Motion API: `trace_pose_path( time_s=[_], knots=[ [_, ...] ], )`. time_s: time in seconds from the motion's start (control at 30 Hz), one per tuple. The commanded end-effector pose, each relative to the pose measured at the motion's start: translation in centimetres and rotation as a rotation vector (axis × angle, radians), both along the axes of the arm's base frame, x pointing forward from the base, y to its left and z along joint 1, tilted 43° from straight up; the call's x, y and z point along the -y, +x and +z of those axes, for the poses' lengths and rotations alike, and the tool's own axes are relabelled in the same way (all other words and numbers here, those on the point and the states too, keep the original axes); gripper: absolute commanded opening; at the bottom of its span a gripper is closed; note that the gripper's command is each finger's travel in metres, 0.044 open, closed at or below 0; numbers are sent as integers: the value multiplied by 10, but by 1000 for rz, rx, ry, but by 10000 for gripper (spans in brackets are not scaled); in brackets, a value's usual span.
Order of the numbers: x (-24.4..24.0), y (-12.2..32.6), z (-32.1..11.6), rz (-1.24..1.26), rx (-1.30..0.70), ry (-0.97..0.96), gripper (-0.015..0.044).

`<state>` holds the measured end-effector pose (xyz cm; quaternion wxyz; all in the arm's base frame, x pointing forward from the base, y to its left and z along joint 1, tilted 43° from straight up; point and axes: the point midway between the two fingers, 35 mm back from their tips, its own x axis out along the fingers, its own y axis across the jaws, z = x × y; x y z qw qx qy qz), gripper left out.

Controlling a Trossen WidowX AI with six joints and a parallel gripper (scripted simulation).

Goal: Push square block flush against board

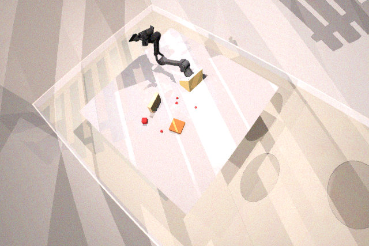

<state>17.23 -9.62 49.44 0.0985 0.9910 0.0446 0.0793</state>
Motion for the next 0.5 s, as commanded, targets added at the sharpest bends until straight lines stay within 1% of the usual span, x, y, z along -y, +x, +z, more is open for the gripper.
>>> trace_pose_path(
  time_s=[0.0,0.17,0.47],
  knots=[
    [0,0,0,0,0,0,374],
    [-3,-6,8,-56,34,-33,242],
    [-29,-23,34,-187,109,-207,6]
  ],
)
